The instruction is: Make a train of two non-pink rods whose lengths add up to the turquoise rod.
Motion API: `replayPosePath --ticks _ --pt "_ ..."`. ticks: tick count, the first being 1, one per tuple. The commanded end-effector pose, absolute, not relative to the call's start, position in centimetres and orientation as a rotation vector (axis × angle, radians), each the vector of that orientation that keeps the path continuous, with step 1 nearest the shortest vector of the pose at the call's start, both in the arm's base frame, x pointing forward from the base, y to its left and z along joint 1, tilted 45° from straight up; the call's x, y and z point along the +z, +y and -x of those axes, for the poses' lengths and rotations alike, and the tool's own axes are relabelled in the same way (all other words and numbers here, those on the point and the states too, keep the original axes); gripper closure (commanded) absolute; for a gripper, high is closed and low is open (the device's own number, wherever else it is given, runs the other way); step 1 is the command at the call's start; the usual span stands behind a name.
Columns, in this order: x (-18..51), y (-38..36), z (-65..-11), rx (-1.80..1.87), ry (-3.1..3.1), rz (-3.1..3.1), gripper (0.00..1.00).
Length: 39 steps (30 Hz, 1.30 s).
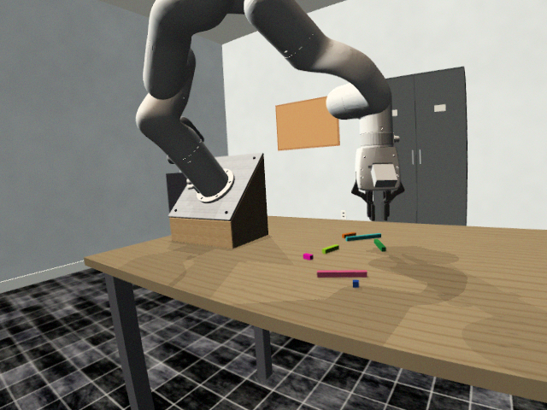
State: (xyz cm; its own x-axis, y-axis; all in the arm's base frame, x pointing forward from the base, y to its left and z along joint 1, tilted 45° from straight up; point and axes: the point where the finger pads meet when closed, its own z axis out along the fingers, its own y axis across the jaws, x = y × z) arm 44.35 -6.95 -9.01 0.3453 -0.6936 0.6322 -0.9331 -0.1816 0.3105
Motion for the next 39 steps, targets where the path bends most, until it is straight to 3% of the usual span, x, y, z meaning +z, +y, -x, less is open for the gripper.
replayPosePath --ticks 1,39 --pt "-8.9 -6.9 -44.5 0.467 -1.419 -1.952 0.76" --pt "-11.4 -9.2 -44.3 0.467 -1.419 -1.951 0.76"
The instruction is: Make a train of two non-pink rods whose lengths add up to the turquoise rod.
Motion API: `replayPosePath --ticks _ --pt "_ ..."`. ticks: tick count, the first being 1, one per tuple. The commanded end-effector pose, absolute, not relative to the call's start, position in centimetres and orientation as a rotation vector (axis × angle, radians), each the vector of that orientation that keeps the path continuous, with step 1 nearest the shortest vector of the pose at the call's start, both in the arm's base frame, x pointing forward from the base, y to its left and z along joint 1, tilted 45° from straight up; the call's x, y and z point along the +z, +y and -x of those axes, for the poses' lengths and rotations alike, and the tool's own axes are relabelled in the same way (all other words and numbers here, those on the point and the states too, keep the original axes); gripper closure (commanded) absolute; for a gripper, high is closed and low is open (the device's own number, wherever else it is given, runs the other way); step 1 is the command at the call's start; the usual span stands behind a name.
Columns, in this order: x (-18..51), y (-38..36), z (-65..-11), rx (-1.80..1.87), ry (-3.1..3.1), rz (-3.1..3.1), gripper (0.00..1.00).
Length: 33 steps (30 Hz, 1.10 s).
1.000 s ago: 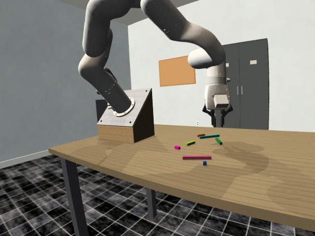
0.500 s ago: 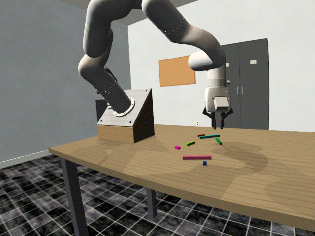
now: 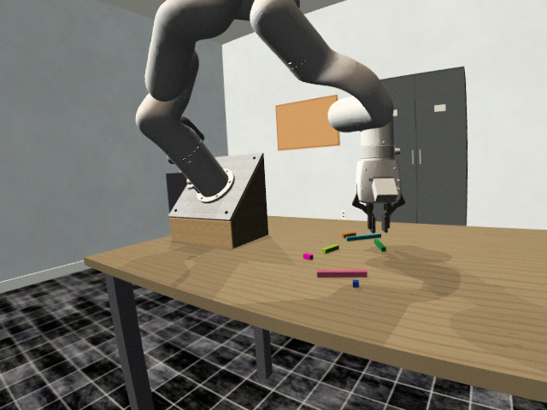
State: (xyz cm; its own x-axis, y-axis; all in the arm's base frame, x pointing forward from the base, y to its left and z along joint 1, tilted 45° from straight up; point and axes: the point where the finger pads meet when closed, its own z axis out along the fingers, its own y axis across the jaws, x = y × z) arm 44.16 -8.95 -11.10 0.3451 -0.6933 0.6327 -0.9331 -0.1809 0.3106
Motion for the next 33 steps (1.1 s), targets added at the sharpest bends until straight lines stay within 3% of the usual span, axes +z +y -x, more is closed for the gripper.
replayPosePath --ticks 1,33 --pt "-11.5 -9.3 -44.3 0.467 -1.419 -1.951 0.76" --pt "-12.7 -10.5 -44.2 0.467 -1.419 -1.951 0.76"
